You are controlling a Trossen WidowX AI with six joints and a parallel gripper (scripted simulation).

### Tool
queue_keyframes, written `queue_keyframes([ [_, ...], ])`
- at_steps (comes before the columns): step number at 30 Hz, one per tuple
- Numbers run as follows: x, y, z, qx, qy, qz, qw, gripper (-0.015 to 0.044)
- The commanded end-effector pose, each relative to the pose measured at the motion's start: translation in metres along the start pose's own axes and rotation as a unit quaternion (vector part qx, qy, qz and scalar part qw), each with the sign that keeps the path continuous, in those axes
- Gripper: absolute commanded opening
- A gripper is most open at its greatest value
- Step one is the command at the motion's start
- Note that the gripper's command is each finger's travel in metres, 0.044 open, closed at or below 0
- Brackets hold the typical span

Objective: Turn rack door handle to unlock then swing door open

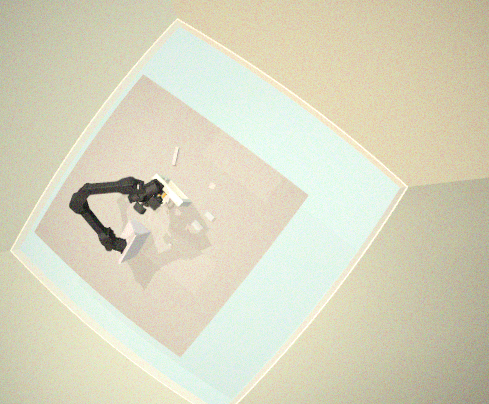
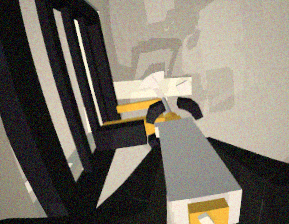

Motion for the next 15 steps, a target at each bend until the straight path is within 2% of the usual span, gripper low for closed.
queue_keyframes([
  [1, -0.004, -0.001, 0.0, -0.003, -0.001, 0.053, 0.999, 0.0019],
  [15, -0.025, -0.009, 0.0, -0.003, -0.001, 0.175, 0.985, 0.0019],
])
Point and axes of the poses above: the point midway between the two fingers, 35 mm back from their tips, its own z axis back along the fingers, its own x axis across the jaws, y = z × x, the point moved 7 cm from there along z, back along the fingers, and after that the axes turned 10 degrees about z, right-handed, at the moved point
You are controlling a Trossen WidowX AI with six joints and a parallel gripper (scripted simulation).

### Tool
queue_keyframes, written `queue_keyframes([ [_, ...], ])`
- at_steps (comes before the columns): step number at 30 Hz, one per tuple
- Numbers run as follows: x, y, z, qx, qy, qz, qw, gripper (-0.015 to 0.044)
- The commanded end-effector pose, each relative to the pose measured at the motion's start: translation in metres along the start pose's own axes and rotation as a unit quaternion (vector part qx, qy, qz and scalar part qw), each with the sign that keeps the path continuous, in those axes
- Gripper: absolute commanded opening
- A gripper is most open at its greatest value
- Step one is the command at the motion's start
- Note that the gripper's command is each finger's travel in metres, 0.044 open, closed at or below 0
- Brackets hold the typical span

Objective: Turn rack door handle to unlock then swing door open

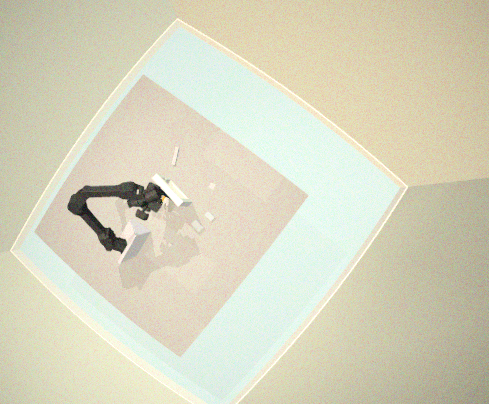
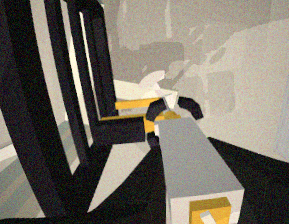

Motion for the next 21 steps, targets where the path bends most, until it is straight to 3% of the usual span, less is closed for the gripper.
queue_keyframes([
  [1, -0.005, -0.001, 0.0, -0.005, -0.004, 0.055, 0.998, 0.0019],
  [21, -0.04, -0.014, 0.0, -0.006, -0.003, 0.209, 0.978, 0.0019],
])
Point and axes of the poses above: the point midway between the two fingers, 35 mm back from their tips, its own z axis back along the fingers, its own x axis across the jaws, y = z × x, the point moved 7 cm from there along z, back along the fingers, and after that the axes turned 10 degrees about z, right-handed, at the moved point
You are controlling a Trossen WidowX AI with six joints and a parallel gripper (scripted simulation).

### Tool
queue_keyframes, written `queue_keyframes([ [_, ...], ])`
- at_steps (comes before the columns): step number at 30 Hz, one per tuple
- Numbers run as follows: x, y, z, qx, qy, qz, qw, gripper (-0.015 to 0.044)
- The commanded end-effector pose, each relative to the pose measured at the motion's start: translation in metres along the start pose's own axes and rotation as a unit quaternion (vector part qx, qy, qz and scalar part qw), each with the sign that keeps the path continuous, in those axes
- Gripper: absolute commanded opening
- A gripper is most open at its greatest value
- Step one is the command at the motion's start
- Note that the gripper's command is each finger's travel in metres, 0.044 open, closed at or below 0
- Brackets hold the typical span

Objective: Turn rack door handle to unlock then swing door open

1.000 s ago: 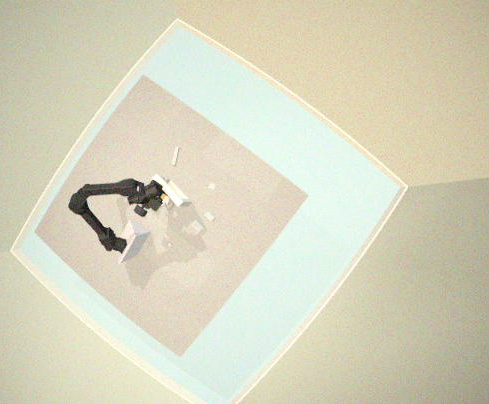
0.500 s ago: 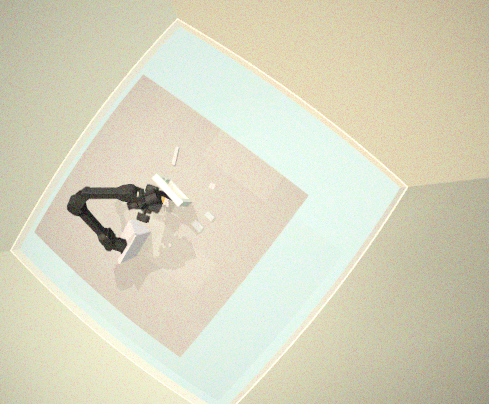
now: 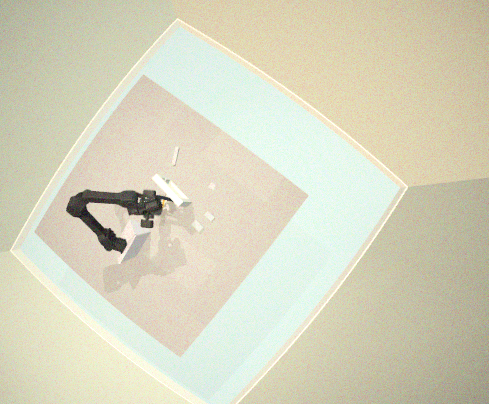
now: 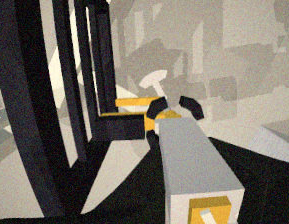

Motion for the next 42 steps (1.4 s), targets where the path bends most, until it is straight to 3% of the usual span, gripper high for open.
queue_keyframes([
  [1, -0.007, -0.002, 0.0, -0.002, -0.002, 0.046, 0.999, 0.0019],
  [42, -0.079, -0.039, 0.0, -0.004, 0.001, 0.358, 0.934, 0.0019],
])
Point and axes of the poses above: the point midway between the two fingers, 35 mm back from their tips, its own z axis back along the fingers, its own x axis across the jaws, y = z × x, the point moved 7 cm from there along z, back along the fingers, and after that the axes turned 10 degrees about z, right-handed, at the moved point
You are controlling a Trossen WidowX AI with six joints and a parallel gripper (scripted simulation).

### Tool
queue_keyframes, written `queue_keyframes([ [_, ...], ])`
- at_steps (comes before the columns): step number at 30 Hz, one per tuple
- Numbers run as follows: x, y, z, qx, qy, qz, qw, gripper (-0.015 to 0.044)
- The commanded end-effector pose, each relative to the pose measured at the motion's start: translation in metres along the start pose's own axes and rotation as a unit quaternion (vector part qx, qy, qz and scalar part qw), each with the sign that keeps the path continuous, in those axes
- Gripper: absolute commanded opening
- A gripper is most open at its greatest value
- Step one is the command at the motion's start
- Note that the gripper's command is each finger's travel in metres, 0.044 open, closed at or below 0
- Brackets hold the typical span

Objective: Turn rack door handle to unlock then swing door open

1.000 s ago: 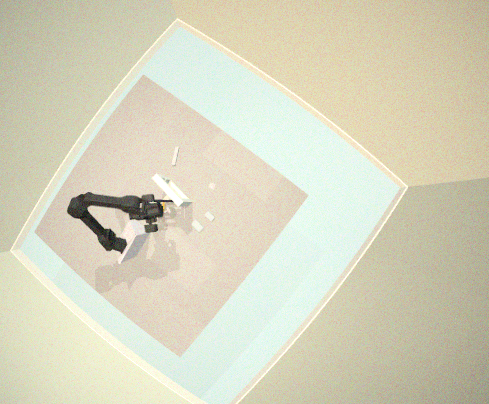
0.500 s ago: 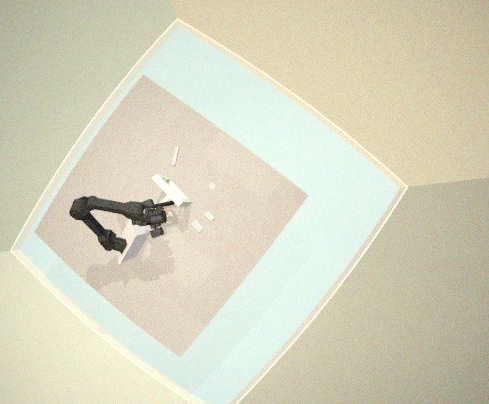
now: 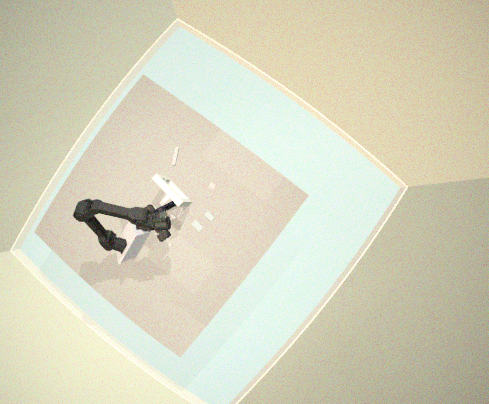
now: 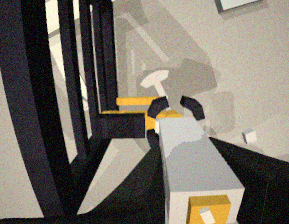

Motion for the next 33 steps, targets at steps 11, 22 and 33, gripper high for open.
queue_keyframes([
  [11, -0.03, -0.007, 0.0, 0.001, 0.002, 0.13, 0.991, 0.0019],
  [22, -0.043, -0.012, 0.001, 0.001, 0.002, 0.181, 0.983, 0.0019],
  [33, -0.043, -0.012, 0.001, 0.001, 0.002, 0.181, 0.983, 0.0019],
])
Point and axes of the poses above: the point midway between the two fingers, 35 mm back from their tips, its own z axis back along the fingers, its own x axis across the jaws, y = z × x, the point moved 7 cm from there along z, back along the fingers, and after that the axes turned 10 degrees about z, right-handed, at the moved point
